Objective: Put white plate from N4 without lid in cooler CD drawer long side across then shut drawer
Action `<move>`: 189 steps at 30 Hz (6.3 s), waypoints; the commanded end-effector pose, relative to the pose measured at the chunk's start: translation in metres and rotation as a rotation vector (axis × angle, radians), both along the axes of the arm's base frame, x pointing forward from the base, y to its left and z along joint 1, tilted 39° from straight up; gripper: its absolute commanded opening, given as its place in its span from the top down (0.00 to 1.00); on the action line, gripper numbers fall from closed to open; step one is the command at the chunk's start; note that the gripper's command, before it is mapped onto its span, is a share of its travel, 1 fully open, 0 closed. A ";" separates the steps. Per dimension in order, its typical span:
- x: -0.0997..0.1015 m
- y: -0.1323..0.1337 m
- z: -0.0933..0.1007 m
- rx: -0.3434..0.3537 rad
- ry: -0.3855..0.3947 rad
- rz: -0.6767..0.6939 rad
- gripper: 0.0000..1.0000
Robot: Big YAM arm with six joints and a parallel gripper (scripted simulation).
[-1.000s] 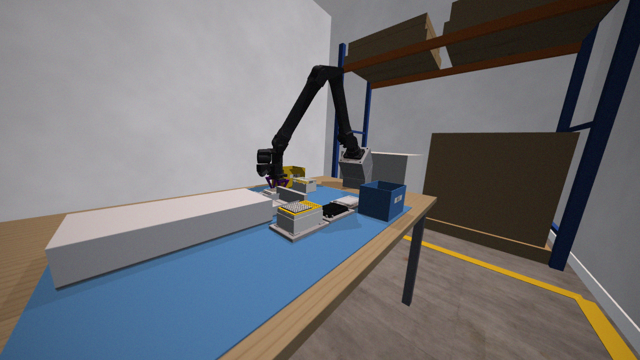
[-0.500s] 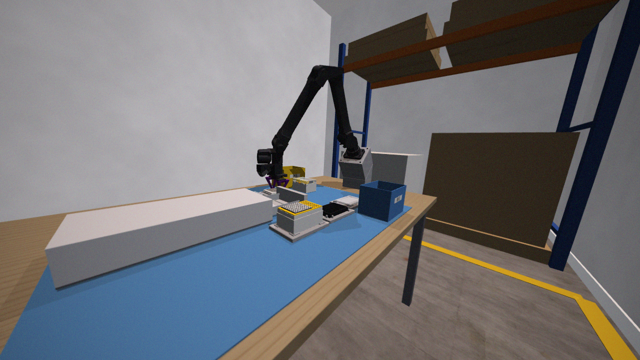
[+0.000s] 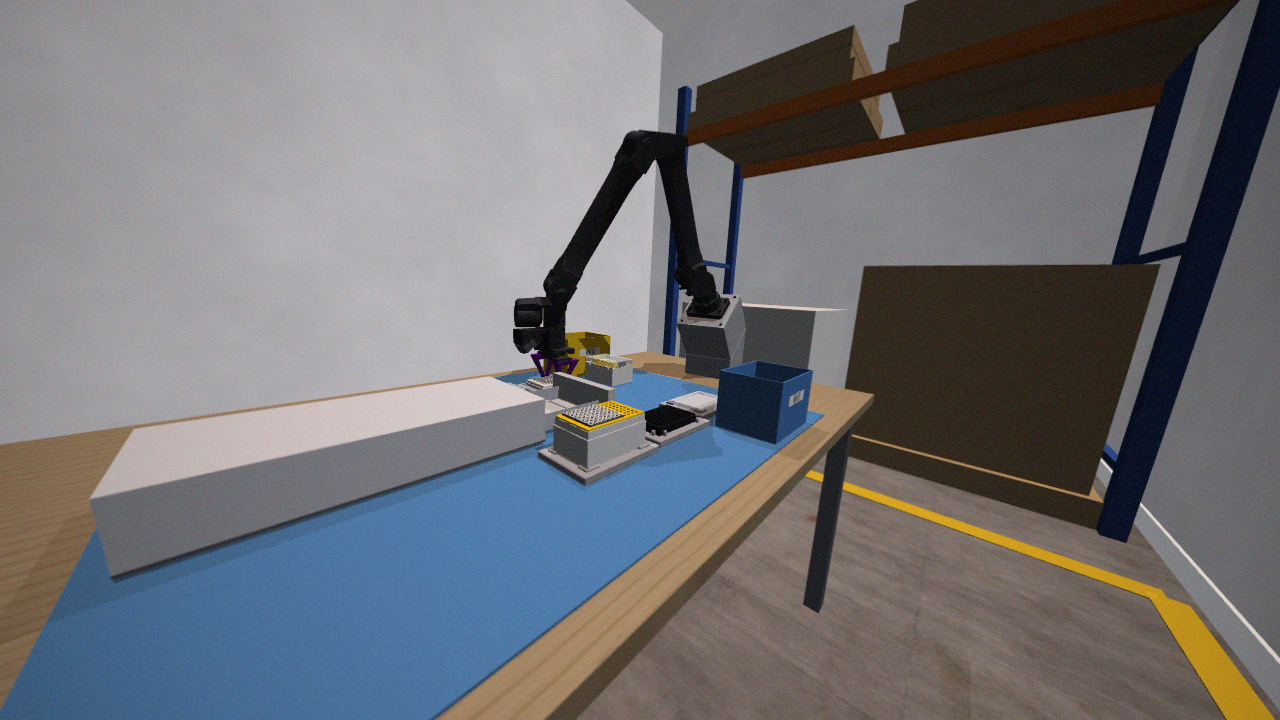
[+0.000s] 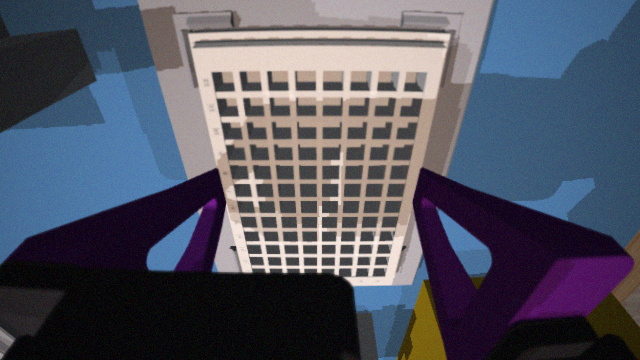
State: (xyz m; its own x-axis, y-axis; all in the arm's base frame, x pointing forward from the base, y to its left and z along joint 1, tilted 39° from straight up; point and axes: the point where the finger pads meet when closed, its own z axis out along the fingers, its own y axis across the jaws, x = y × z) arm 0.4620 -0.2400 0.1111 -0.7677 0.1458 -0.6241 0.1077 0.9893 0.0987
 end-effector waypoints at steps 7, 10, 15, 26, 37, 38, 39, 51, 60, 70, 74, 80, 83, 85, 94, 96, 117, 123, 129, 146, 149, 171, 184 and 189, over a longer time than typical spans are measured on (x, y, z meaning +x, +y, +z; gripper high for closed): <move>-0.006 -0.001 0.005 -0.002 0.000 -0.002 1.00; -0.007 -0.003 0.013 -0.012 -0.012 -0.004 1.00; -0.010 -0.006 0.014 -0.012 -0.013 -0.009 1.00; -0.012 -0.006 0.016 -0.012 -0.013 -0.009 1.00; -0.011 -0.005 0.016 -0.011 -0.012 -0.008 1.00; -0.011 -0.005 0.016 -0.011 -0.012 -0.008 1.00; -0.011 -0.005 0.016 -0.011 -0.012 -0.008 1.00; -0.011 -0.005 0.016 -0.011 -0.012 -0.008 1.00; -0.011 -0.005 0.016 -0.011 -0.012 -0.008 1.00; -0.016 -0.006 0.022 -0.013 -0.013 -0.008 1.00; -0.019 -0.006 0.026 -0.013 -0.013 -0.008 1.00; -0.024 -0.006 0.032 -0.013 -0.013 -0.008 1.00; -0.027 -0.006 0.035 -0.013 -0.013 -0.008 1.00; -0.028 -0.006 0.036 -0.013 -0.013 -0.008 1.00; -0.035 -0.005 0.044 -0.014 -0.013 -0.007 1.00; -0.036 -0.005 0.046 -0.014 -0.013 -0.007 1.00; -0.052 -0.005 0.065 -0.014 -0.013 -0.007 1.00; -0.056 -0.005 0.069 -0.014 -0.013 -0.008 1.00; -0.061 -0.005 0.076 -0.014 -0.013 -0.007 1.00; -0.064 -0.013 0.111 -0.042 -0.044 -0.007 1.00; -0.067 -0.013 0.115 -0.042 -0.044 -0.007 1.00; -0.074 -0.011 0.117 -0.025 -0.024 -0.003 1.00; -0.074 -0.011 0.117 -0.025 -0.024 -0.003 1.00; -0.074 -0.011 0.117 -0.025 -0.024 -0.003 1.00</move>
